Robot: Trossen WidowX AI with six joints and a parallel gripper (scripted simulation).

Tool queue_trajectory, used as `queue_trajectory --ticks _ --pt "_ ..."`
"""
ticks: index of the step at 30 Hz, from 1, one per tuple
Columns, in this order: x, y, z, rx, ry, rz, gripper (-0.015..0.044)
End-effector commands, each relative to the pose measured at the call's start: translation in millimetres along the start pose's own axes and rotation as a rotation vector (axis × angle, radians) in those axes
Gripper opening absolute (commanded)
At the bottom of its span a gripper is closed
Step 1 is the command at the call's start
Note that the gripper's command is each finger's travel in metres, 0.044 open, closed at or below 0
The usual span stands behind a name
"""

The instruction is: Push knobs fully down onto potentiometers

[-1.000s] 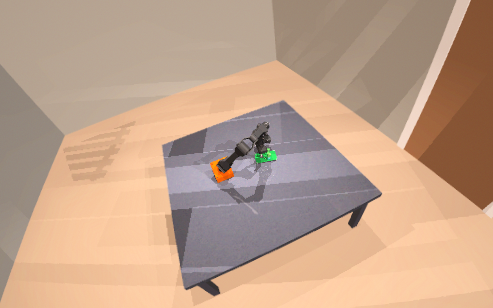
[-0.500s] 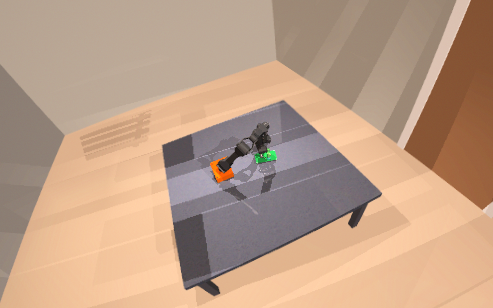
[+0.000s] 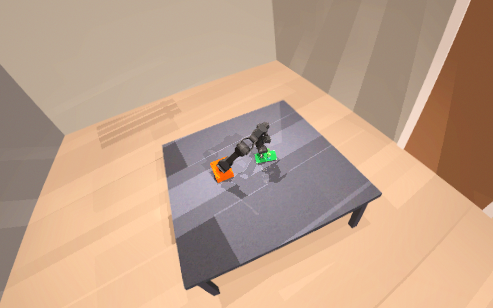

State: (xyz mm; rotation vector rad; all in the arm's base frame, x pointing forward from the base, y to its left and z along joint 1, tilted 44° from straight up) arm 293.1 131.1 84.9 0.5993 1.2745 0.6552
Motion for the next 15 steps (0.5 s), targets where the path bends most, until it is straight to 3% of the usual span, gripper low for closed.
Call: queue_trajectory --ticks 1,15 --pt "-0.2 -2.1 0.6 0.0 0.002 -0.004 0.0" --pt "-0.3 -5.6 0.6 0.0 0.002 -0.004 0.0"
Point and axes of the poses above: the point midway between the two fingers, 35 mm back from their tips, its own y axis back along the fingers, its own x axis across the jaws, z = x × y, the point moved 10 cm from there along y, back along the fingers, and after that the axes turned 8 degrees about -y, right-handed, at the moved point
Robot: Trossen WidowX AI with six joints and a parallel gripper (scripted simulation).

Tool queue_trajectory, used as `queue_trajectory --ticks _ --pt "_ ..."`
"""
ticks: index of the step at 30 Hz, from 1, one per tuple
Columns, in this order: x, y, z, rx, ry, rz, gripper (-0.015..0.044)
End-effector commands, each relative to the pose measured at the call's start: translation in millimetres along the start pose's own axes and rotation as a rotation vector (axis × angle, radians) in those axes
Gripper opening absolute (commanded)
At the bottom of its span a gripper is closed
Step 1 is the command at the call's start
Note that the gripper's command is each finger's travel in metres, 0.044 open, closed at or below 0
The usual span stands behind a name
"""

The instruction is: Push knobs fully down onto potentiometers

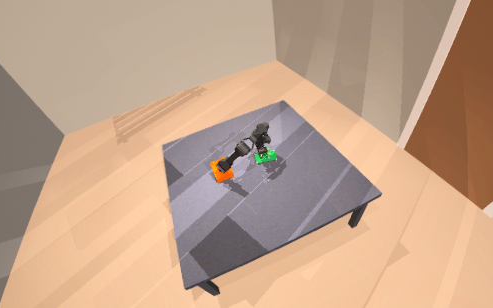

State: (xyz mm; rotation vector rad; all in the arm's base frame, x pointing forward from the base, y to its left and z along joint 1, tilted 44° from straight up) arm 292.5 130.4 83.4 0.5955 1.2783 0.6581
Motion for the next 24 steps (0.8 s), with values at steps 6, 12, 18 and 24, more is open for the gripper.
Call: queue_trajectory --ticks 6,12,18,24 --pt "-0.7 -6.9 1.4 0.003 -0.003 -0.003 0.0" --pt "-0.7 -7.4 1.4 0.003 -0.003 -0.003 0.0" --pt "-0.7 -8.2 1.4 0.003 -0.003 -0.003 0.0" --pt "-0.7 -10.9 1.4 0.003 -0.003 -0.004 0.0"
Point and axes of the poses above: the point midway between the two fingers, 35 mm back from their tips, its own y axis back along the fingers, its own x axis across the jaws, z = x × y, the point moved 10 cm from there along y, back along the fingers, and after that the axes turned 8 degrees about -y, right-handed, at the moved point
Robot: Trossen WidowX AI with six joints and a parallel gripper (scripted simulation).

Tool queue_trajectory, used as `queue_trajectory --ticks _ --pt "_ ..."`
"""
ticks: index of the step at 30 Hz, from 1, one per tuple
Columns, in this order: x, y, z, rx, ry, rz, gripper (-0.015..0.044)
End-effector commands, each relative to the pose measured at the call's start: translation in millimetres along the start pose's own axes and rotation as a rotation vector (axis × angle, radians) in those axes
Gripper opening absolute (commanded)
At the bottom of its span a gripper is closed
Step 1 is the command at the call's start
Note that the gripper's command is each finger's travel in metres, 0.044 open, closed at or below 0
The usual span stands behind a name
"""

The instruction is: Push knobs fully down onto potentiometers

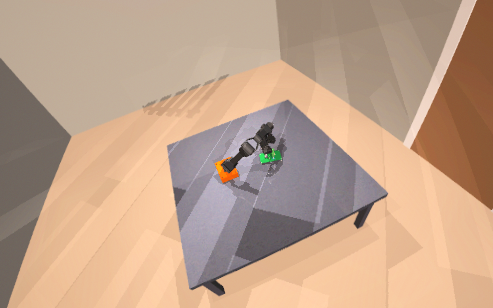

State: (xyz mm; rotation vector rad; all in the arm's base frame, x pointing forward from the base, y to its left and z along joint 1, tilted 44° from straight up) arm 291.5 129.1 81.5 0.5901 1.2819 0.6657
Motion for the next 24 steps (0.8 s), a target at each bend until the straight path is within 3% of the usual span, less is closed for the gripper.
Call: queue_trajectory --ticks 1,24 --pt "-0.9 -8.7 2.6 0.009 -0.01 -0.005 0.0" --pt "-0.9 -12.9 2.6 0.009 -0.01 -0.006 0.0"
Point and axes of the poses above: the point midway between the two fingers, 35 mm back from their tips, its own y axis back along the fingers, its own x axis across the jaws, z = x × y, the point moved 10 cm from there along y, back along the fingers, and after that the axes turned 8 degrees about -y, right-handed, at the moved point
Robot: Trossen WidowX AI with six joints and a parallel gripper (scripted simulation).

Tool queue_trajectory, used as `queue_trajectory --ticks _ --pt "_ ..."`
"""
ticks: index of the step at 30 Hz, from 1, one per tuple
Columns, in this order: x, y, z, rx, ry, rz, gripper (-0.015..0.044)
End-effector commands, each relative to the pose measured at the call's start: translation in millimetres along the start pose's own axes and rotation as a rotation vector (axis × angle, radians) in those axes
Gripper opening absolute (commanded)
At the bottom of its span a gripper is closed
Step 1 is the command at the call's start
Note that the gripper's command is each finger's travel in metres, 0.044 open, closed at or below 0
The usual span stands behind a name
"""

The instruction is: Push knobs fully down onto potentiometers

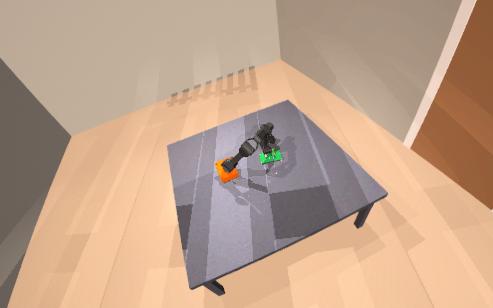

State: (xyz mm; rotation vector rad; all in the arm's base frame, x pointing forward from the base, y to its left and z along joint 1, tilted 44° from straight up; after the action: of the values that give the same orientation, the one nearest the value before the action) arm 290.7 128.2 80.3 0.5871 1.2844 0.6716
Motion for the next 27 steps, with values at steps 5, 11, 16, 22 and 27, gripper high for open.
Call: queue_trajectory --ticks 5,11,16,22,27 --pt "-1.0 -14.2 3.5 0.012 -0.015 -0.008 0.0" --pt "-1.0 -14.2 3.5 0.012 -0.015 -0.008 0.0" --pt "-1.0 -15.6 3.5 0.012 -0.015 -0.008 0.0" --pt "-1.0 -17.6 3.4 0.012 -0.015 -0.008 0.0" --pt "-1.0 -17.6 3.4 0.012 -0.015 -0.008 0.0"
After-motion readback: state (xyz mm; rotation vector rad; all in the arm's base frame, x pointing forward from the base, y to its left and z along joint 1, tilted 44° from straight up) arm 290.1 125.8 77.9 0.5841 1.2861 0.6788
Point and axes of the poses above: the point midway between the two fingers, 35 mm back from their tips, its own y axis back along the fingers, its own x axis across the jaws, z = x × y, the point moved 10 cm from there along y, back along the fingers, and after that the axes turned 8 degrees about -y, right-handed, at the moved point
